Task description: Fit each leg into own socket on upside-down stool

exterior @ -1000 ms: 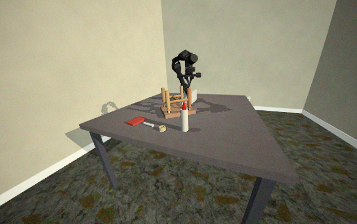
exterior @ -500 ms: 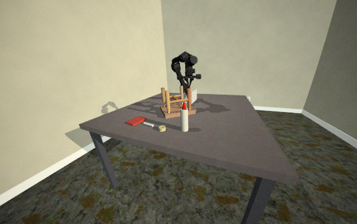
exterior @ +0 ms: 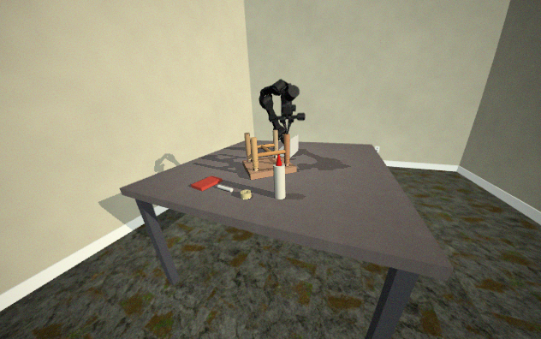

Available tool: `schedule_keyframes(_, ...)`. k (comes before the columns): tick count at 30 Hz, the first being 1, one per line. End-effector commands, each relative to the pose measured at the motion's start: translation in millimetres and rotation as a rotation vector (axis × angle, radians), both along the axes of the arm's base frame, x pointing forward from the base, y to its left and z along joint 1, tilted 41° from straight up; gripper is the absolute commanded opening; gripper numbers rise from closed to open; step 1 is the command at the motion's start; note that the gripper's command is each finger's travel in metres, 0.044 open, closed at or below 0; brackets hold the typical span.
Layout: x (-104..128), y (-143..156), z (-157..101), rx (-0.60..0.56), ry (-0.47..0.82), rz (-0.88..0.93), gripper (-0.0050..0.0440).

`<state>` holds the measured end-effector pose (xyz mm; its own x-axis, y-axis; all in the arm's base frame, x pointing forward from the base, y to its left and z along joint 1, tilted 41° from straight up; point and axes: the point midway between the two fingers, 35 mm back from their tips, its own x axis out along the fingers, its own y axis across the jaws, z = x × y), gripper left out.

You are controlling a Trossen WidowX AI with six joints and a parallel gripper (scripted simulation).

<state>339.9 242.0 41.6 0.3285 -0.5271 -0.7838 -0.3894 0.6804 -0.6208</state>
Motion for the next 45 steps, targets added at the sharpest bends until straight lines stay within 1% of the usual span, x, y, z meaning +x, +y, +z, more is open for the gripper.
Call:
schedule_keyframes(1, 2, -11, -5, -0.018, 0.011, -0.011, 0.0000)
schedule_keyframes(14, 1, -5, 0, -0.013, 0.007, -0.008, 0.0000)
schedule_keyframes(36, -2, 19, 21, 0.001, -0.003, 0.003, 0.0000)
schedule_keyframes(37, 0, 12, 24, -0.001, -0.007, -0.002, 0.0000)
schedule_keyframes(40, 10, -14, 55, 0.004, -0.050, -0.049, 0.0000)
schedule_keyframes(42, 13, -23, 66, 0.006, -0.065, -0.066, 0.0000)
schedule_keyframes(45, 17, -46, 90, 0.008, -0.100, -0.105, 0.0000)
